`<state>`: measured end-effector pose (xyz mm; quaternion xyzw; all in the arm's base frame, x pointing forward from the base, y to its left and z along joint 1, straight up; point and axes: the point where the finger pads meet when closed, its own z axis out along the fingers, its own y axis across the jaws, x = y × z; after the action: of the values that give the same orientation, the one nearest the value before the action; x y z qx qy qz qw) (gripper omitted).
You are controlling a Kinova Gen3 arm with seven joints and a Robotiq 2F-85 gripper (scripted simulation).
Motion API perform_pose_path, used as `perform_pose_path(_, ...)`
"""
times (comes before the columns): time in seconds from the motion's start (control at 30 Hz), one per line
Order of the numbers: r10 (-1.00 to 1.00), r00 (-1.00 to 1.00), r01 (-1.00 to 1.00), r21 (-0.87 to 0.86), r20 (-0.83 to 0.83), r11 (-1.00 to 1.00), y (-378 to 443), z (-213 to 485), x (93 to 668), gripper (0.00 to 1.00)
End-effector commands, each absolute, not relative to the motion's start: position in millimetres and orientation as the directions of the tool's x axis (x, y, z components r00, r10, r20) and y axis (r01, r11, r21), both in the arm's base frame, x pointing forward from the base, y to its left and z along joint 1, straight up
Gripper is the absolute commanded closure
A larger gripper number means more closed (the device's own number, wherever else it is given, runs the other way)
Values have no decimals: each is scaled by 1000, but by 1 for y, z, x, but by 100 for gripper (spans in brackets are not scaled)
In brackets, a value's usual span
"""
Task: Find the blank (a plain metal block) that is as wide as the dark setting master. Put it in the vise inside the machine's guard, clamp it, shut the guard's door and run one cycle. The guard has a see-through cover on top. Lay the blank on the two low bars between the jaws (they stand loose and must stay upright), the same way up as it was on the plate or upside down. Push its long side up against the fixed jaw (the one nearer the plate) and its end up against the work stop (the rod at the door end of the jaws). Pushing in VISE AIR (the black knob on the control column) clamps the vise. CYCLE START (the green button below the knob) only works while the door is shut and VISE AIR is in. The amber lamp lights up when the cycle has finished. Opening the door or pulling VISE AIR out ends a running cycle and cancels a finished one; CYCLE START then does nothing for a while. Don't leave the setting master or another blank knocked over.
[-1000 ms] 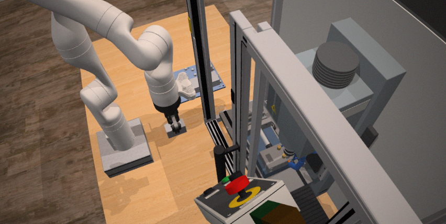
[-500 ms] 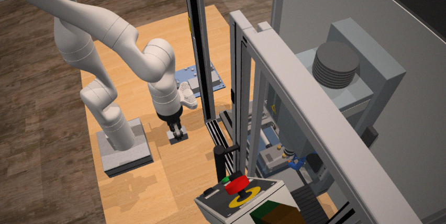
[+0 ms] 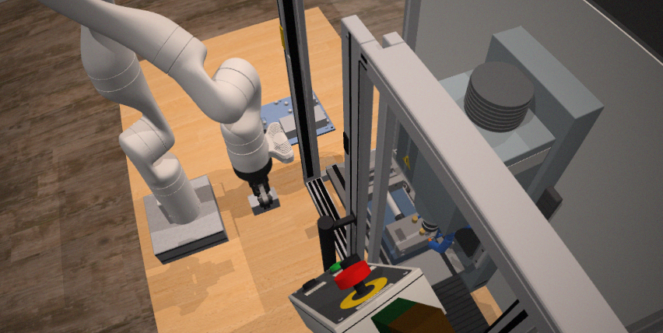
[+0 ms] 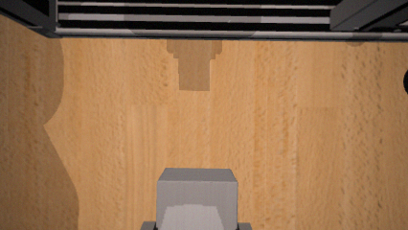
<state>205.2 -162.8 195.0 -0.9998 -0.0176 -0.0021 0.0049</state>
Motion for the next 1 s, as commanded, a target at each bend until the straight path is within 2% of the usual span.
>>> perform_pose_path(0.0,38,999,38,-3,4,-999,-164,194,206,90)
perform_pose_path(0.13,38,999,38,-3,4,-999,-164,194,206,90)
perform_pose_path(0.3,38,999,38,-3,4,-999,-161,195,255,90)
perform_pose_path(0.7,38,999,38,-3,4,-999,-161,195,255,90)
perform_pose_path(0.97,38,999,38,-3,5,-999,-161,195,276,90)
